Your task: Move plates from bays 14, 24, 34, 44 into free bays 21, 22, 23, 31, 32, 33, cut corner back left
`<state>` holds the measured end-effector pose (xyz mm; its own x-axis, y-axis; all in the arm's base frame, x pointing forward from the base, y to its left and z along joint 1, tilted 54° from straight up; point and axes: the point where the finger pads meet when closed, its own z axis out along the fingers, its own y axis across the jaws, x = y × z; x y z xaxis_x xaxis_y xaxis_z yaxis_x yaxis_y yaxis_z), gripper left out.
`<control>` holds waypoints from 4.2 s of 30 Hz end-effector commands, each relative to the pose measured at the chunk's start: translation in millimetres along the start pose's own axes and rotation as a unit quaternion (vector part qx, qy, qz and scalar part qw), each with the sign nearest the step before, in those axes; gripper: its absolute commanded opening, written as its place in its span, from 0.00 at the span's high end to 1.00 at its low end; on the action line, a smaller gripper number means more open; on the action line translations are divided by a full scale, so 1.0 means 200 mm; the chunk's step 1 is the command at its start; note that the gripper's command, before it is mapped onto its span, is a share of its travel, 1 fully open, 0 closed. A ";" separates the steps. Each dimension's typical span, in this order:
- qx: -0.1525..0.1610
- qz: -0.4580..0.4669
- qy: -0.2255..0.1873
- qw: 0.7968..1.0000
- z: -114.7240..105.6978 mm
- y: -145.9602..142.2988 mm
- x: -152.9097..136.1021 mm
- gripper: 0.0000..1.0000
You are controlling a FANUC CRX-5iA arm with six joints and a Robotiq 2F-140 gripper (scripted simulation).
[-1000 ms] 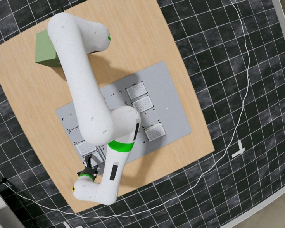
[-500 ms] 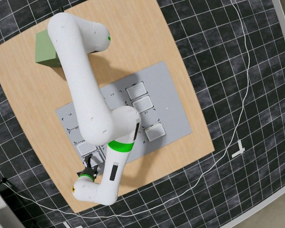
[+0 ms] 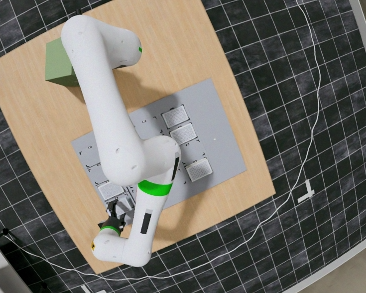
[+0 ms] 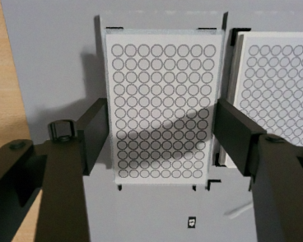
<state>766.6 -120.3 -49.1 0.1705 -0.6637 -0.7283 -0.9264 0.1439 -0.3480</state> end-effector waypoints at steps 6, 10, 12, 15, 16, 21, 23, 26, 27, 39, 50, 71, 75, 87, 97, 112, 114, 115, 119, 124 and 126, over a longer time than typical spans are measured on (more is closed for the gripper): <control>0.001 0.000 0.001 1.000 -0.06 0.00 0.00 0.90; 0.001 0.000 0.001 1.000 -0.08 0.00 0.00 0.90; 0.001 0.000 0.001 1.000 -0.10 0.00 0.00 0.90; 0.001 0.000 0.001 1.000 -0.11 0.00 0.00 0.90; 0.001 0.000 0.001 1.000 -0.11 0.00 0.00 0.90; 0.001 0.000 0.001 1.000 -0.14 0.00 0.00 0.90; 0.001 0.000 0.001 1.000 -0.13 0.00 -0.01 0.90; 0.001 0.000 0.001 1.000 -0.13 0.01 -0.05 0.90; 0.001 0.000 0.001 1.000 -0.13 0.01 -0.06 0.90; 0.001 0.000 0.001 1.000 -0.13 0.04 -0.19 0.90; 0.001 0.000 0.001 1.000 -0.13 0.06 -0.31 0.90; 0.001 0.000 0.001 1.000 -0.13 0.12 -0.56 0.90; 0.001 0.000 0.001 1.000 -0.13 0.13 -0.61 0.90; 0.001 0.000 0.001 1.000 -0.13 0.16 -0.74 0.90; 0.001 0.000 0.001 1.000 -0.13 0.19 -0.87 0.90; 0.001 0.000 0.001 1.000 -0.13 0.22 -1.04 0.90; 0.001 0.000 0.001 1.000 -0.13 0.23 -1.07 0.90; 0.001 0.000 0.001 1.000 -0.13 0.23 -1.08 0.90; 0.001 0.000 0.001 1.000 -0.13 0.24 -1.11 0.90; 0.001 0.000 0.001 1.000 -0.13 0.25 -1.17 0.90; 0.001 0.000 0.001 1.000 -0.13 0.26 -1.20 0.90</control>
<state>671.0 25.1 119.0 0.1701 -0.6635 -0.7286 -0.9265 0.1443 -0.3477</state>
